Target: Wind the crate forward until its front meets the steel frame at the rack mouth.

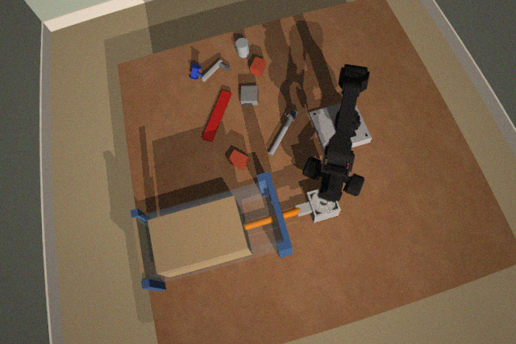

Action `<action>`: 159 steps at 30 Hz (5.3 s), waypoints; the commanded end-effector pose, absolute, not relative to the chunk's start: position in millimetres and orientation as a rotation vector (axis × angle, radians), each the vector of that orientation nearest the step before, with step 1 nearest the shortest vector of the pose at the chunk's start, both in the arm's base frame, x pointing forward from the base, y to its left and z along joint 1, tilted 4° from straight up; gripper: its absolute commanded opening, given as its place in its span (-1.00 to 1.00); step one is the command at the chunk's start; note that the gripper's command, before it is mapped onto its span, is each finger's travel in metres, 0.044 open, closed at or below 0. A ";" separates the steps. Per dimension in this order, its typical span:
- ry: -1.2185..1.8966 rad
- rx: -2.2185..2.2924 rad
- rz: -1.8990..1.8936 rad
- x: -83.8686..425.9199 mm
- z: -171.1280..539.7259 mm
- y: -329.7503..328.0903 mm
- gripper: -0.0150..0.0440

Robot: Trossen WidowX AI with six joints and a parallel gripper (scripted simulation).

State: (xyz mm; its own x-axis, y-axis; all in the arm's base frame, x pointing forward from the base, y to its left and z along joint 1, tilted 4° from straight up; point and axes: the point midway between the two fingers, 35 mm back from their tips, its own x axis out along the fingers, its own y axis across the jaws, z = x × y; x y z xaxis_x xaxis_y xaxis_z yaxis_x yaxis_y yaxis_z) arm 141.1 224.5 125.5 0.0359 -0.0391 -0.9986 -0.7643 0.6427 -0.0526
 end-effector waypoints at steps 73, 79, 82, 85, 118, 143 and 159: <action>1.531 -0.745 0.614 148.0 98.8 227.9 -0.49; 1.532 -0.745 0.614 148.1 98.0 227.9 -0.49; 1.534 -0.745 0.614 148.1 96.9 227.8 -0.49; 1.534 -0.745 0.614 148.1 96.9 227.8 -0.49; 1.580 -0.548 0.438 141.4 89.5 235.0 -0.49; 1.581 -0.541 0.433 141.1 80.6 234.2 -0.49; 1.577 -0.566 0.454 141.8 80.2 232.7 -0.49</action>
